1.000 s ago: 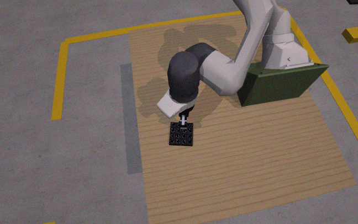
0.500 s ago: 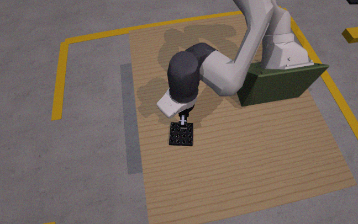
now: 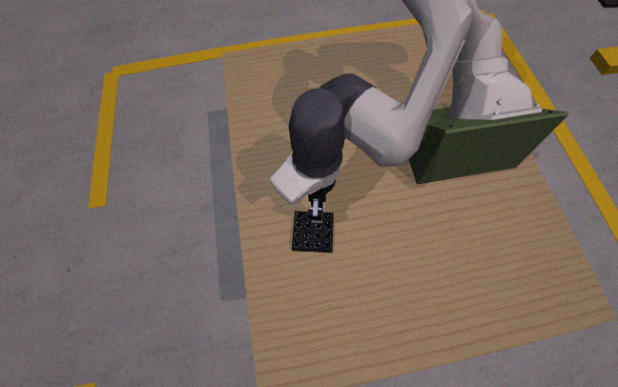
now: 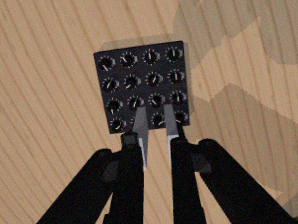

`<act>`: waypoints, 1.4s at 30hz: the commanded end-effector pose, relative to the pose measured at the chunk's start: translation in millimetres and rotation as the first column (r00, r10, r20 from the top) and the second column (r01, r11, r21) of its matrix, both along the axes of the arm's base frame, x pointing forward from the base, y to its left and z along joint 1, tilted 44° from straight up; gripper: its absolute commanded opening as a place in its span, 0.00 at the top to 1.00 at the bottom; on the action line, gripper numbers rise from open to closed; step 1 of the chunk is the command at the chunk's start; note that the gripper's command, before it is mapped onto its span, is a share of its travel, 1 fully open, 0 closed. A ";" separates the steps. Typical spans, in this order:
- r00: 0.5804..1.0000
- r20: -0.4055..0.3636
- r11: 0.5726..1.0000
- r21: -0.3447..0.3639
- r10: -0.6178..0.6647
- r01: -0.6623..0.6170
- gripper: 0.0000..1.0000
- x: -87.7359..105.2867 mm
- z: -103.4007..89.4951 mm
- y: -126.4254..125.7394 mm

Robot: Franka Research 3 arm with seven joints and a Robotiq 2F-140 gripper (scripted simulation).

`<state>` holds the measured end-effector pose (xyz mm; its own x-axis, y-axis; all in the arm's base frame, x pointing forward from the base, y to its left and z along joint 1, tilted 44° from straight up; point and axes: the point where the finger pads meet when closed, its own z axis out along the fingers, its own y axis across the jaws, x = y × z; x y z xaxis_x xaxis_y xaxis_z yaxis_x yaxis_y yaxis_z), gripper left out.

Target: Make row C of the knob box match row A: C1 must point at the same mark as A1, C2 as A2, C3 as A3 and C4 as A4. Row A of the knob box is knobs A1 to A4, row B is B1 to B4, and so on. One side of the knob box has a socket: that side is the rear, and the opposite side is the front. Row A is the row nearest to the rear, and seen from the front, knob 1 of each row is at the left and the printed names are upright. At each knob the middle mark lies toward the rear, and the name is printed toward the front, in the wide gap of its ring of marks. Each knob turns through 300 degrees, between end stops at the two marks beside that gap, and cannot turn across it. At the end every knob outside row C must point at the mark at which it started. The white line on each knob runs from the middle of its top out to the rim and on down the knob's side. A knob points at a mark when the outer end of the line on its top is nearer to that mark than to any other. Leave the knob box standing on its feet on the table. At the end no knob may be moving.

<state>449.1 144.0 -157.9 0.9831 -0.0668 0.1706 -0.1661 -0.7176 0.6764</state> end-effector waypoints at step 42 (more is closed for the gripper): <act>1.000 0.017 1.000 0.002 -0.019 0.019 0.88 1.3 -26.4 -25.3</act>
